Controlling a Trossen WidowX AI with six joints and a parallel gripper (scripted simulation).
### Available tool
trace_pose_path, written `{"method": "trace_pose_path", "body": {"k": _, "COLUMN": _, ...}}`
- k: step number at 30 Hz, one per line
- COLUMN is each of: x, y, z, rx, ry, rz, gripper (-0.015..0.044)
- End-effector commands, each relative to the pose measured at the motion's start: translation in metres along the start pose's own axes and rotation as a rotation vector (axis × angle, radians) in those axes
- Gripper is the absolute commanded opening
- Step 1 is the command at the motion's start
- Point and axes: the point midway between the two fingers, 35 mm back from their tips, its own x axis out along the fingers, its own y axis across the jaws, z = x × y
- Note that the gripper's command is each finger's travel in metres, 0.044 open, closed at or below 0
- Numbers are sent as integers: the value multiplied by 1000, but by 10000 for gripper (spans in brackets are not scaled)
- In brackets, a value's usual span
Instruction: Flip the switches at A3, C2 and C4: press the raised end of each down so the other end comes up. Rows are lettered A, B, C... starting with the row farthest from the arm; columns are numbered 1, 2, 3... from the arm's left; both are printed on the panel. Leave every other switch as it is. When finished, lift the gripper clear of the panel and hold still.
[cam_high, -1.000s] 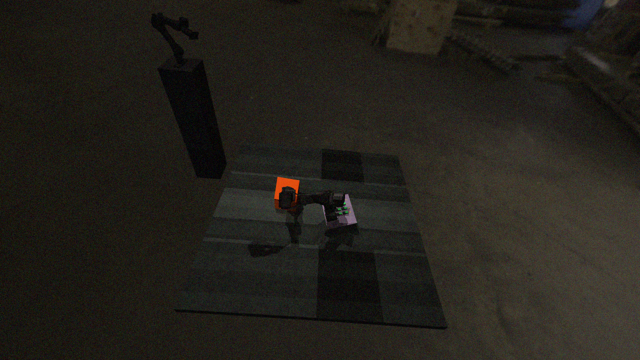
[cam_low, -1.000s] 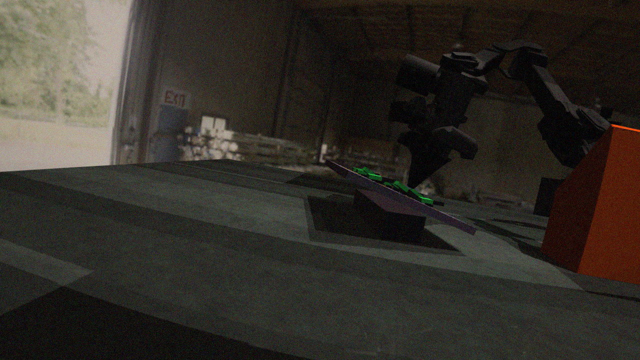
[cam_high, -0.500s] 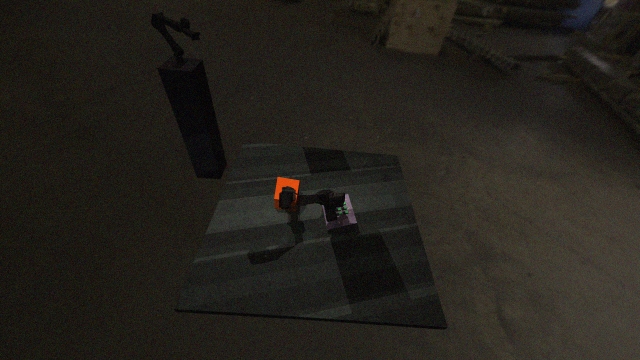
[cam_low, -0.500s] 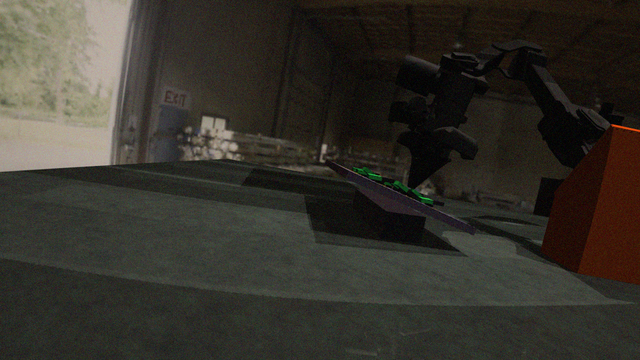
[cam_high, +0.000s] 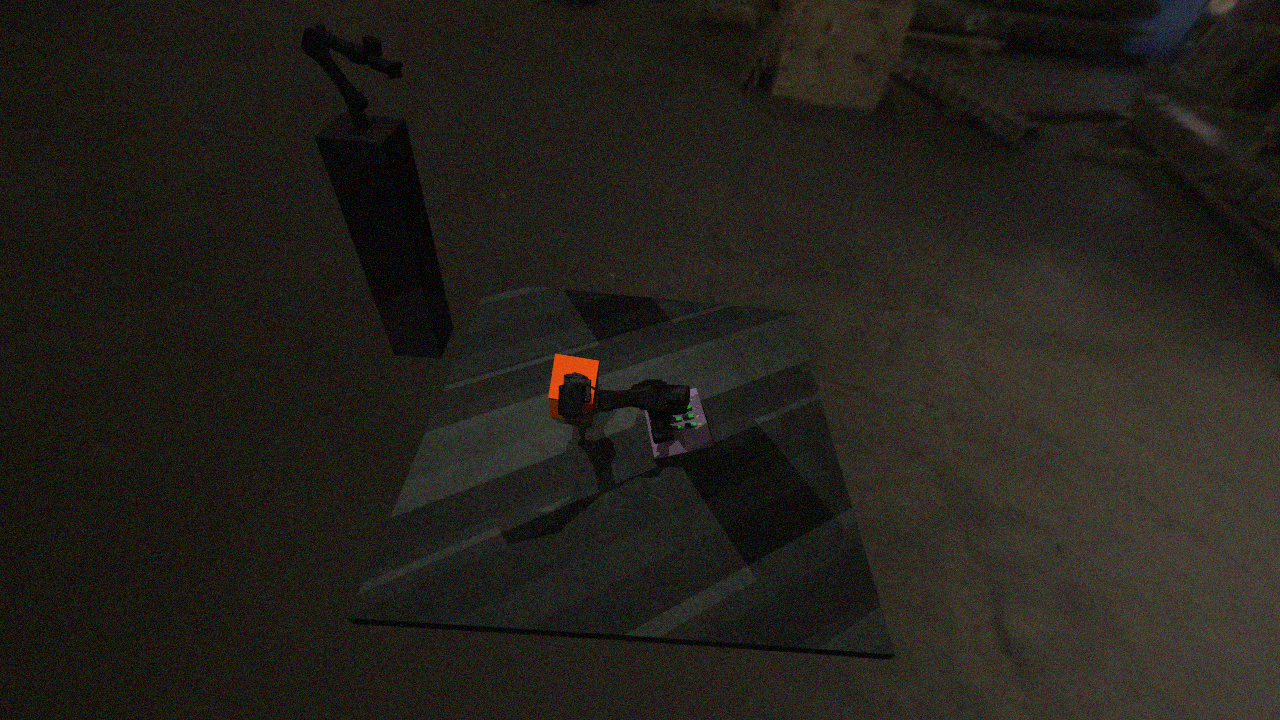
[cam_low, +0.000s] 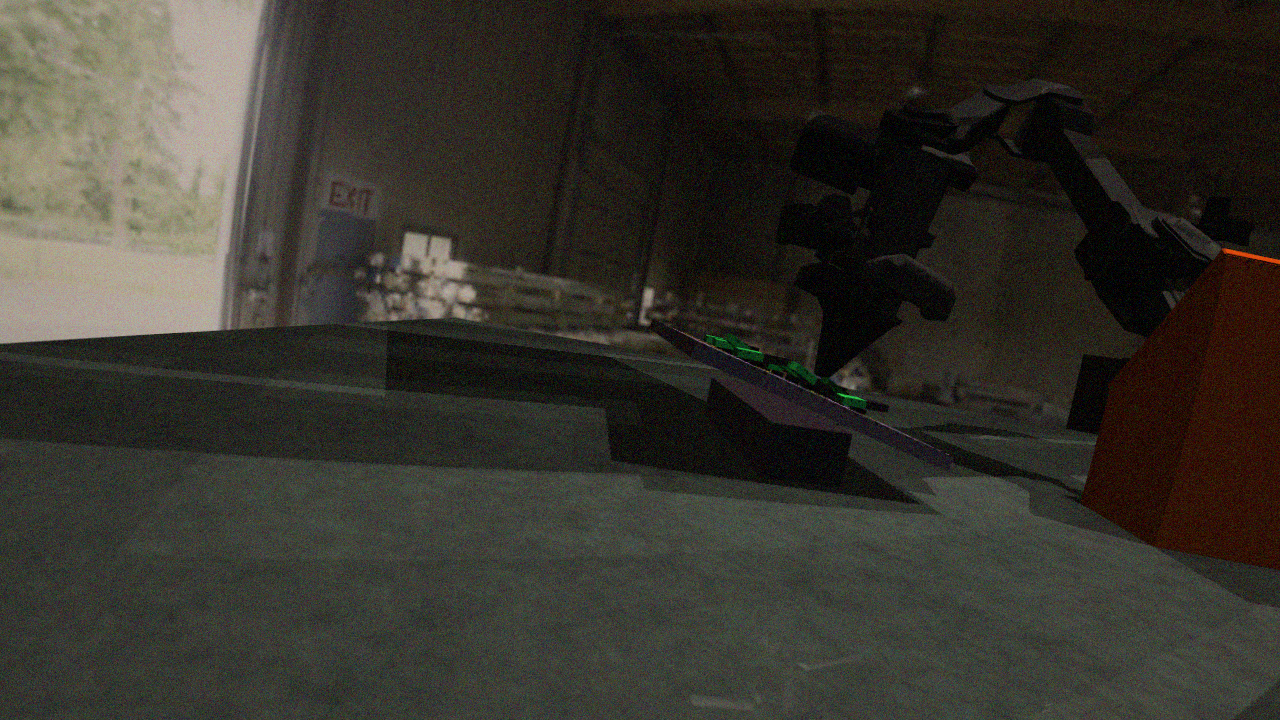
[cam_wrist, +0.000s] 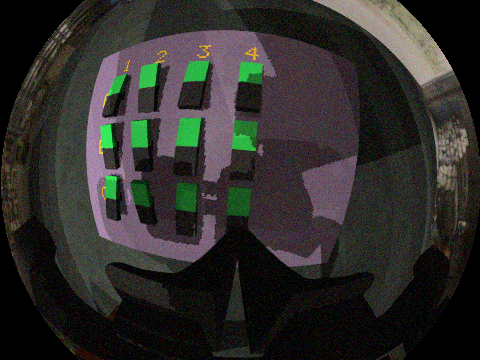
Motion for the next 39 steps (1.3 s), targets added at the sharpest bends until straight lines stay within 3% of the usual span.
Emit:
{"method": "trace_pose_path", "body": {"k": 1, "x": 1, "y": 1, "z": 0, "rx": -5, "ry": -1, "rz": 5, "gripper": 0}}
{"method": "trace_pose_path", "body": {"k": 39, "x": -3, "y": 1, "z": 1, "rx": 0, "ry": 3, "rz": 4, "gripper": 0}}
